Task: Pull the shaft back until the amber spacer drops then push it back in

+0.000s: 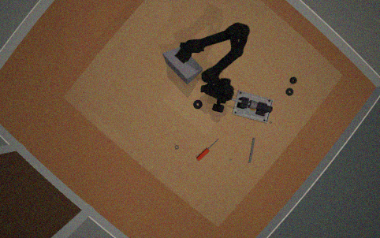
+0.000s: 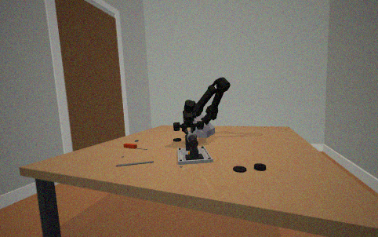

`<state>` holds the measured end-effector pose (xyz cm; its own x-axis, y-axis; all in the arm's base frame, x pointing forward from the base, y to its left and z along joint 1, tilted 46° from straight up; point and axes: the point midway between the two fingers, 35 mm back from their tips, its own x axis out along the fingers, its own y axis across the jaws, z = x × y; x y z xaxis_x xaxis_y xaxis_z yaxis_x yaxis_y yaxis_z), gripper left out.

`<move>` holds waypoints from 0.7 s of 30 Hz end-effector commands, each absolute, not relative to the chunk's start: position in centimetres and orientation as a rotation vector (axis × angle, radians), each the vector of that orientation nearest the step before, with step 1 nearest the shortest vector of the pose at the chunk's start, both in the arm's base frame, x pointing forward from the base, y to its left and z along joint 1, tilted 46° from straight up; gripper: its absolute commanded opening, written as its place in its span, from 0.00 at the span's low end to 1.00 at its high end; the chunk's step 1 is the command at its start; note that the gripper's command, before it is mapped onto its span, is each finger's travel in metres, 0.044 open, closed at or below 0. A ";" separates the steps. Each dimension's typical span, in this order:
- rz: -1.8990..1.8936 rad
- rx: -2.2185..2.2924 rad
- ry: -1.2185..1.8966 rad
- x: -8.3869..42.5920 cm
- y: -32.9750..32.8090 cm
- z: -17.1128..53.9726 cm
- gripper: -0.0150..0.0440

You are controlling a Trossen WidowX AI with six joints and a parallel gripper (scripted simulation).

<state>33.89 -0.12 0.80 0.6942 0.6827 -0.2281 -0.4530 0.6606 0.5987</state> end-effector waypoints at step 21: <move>0.670 0.535 0.460 34.2 0.0 1.0 0.25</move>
<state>34.12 -0.05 0.91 0.6940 0.6831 -0.2273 -0.4542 0.6604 0.5980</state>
